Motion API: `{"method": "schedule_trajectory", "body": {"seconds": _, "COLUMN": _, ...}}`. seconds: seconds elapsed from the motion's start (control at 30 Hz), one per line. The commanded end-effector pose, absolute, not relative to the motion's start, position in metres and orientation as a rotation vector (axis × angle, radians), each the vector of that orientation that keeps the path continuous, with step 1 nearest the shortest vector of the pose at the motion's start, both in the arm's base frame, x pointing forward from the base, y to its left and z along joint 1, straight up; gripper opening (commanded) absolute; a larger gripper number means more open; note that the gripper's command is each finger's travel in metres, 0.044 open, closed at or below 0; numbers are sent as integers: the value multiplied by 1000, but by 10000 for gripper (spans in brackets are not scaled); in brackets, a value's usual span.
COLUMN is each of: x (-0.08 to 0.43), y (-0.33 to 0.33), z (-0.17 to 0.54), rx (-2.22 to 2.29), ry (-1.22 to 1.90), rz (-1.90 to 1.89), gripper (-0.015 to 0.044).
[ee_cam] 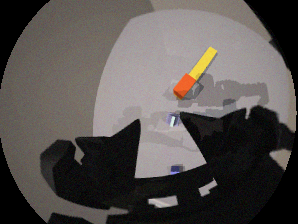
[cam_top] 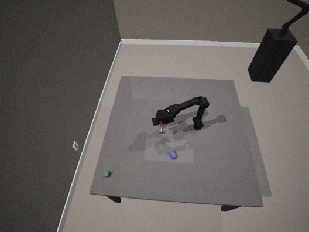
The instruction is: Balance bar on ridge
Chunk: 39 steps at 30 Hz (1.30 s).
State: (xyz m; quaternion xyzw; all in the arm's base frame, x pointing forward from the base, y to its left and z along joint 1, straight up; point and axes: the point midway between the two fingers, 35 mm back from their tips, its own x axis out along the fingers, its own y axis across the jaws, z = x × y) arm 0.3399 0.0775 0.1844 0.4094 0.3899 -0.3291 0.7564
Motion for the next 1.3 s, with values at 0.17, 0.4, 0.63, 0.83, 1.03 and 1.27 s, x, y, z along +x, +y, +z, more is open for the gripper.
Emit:
{"method": "schedule_trajectory", "body": {"seconds": 0.17, "x": 342, "y": 42, "z": 179, "rx": 982, "ry": 885, "rz": -852, "gripper": 315}}
{"method": "schedule_trajectory", "body": {"seconds": 0.4, "x": 340, "y": 13, "z": 176, "rx": 1058, "ry": 911, "rz": -965, "gripper": 315}}
{"method": "schedule_trajectory", "body": {"seconds": 0.63, "x": 335, "y": -16, "z": 173, "rx": 1143, "ry": 933, "rz": -1078, "gripper": 315}}
{"method": "schedule_trajectory", "body": {"seconds": 0.83, "x": 328, "y": -39, "z": 171, "rx": 1221, "ry": 949, "rz": -1174, "gripper": 315}}
{"method": "schedule_trajectory", "body": {"seconds": 1.03, "x": 320, "y": -61, "z": 170, "rx": 1305, "ry": 961, "rz": -1269, "gripper": 315}}
{"method": "schedule_trajectory", "body": {"seconds": 1.27, "x": 309, "y": -85, "z": 169, "rx": 1410, "ry": 970, "rz": -1378, "gripper": 315}}
